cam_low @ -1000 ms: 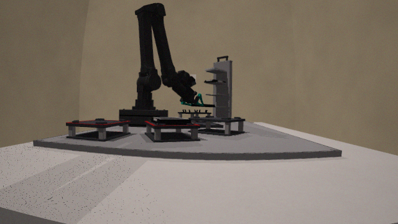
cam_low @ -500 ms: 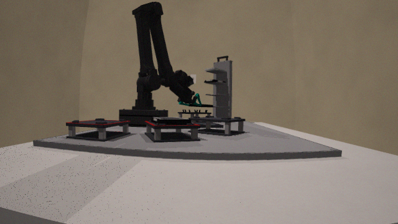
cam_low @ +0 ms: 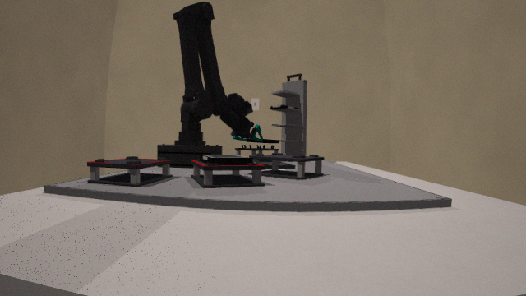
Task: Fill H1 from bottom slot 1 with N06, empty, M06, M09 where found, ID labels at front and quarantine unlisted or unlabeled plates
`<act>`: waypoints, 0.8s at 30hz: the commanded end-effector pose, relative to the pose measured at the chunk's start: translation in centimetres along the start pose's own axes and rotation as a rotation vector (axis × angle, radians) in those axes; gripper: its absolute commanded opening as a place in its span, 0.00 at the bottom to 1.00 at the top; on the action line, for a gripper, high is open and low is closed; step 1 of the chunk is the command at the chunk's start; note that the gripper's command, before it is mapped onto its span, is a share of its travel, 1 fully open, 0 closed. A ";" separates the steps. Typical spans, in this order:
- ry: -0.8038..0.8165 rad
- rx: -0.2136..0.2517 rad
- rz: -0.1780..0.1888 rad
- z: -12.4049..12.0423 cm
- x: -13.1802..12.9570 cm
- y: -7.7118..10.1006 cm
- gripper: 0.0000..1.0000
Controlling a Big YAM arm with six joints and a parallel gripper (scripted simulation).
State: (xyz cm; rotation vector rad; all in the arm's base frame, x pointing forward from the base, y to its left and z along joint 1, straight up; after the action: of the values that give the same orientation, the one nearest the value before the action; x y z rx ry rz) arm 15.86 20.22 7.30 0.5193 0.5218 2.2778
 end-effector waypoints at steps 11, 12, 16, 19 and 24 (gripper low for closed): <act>-0.011 -0.046 0.019 -0.1 0.3 1.0 0.86; -0.010 -0.040 0.017 -0.3 0.2 1.1 0.86; -0.012 -0.040 0.014 -0.6 0.1 1.4 0.86; -0.010 -0.045 0.018 -0.6 0.2 1.5 0.86; -0.011 -0.035 0.015 -1.3 -0.1 2.0 0.86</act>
State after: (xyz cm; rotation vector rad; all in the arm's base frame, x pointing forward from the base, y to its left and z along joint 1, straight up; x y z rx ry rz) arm 14.20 18.31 6.74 0.5187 0.5197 2.2778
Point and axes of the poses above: the point where the finger pads meet when closed, its own y axis back along the fingers, its own x axis across the jaws, z = x × y, the point moved 9 cm from there along y, back along the fingers, and after that the axes turned 14 degrees about -y, right-handed, at the moved point
